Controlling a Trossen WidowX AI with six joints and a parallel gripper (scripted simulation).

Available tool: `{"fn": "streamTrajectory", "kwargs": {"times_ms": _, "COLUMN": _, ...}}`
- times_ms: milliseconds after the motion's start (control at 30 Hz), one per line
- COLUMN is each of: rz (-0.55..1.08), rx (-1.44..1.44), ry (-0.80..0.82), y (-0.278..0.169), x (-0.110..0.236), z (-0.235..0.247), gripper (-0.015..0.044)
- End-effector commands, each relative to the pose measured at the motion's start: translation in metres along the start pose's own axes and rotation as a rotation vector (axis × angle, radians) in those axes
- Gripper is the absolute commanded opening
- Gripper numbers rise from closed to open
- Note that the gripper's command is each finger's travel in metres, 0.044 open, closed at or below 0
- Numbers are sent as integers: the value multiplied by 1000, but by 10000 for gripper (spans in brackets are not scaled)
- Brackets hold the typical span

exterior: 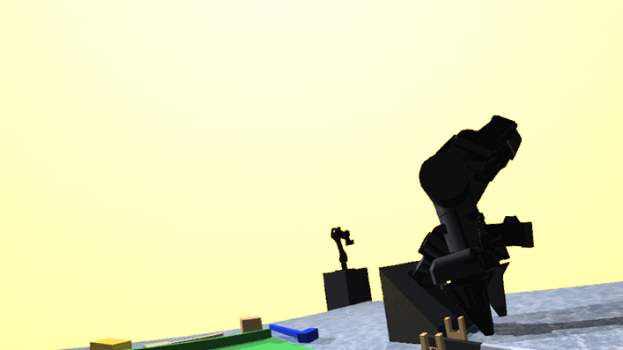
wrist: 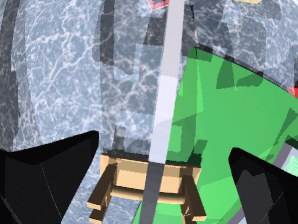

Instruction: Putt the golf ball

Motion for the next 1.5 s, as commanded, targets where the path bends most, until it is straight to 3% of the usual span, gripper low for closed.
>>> {"fn": "streamTrajectory", "kwargs": {"times_ms": 0, "rz": 7, "rx": -11, "ry": 4, "y": -4, "x": -13, "z": 1, "gripper": 440}}
{"fn": "streamTrajectory", "kwargs": {"times_ms": 333, "rz": 5, "rx": -11, "ry": 4, "y": -8, "x": -39, "z": 1, "gripper": 440}}
{"fn": "streamTrajectory", "kwargs": {"times_ms": 1067, "rz": 3, "rx": -11, "ry": 4, "y": -10, "x": -64, "z": 1, "gripper": 440}}
{"fn": "streamTrajectory", "kwargs": {"times_ms": 1467, "rz": -2, "rx": -5, "ry": 6, "y": -9, "x": -61, "z": 1, "gripper": 125}}
Point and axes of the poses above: the point midway between the two fingers, 35 mm back from their tips, its own x axis back along the fingers, its own z axis across the jaws, y = z × x, the point moved 7 cm from there along x, back along the fingers, and after that the axes turned 6 degrees about -x, right-handed, at the moved point
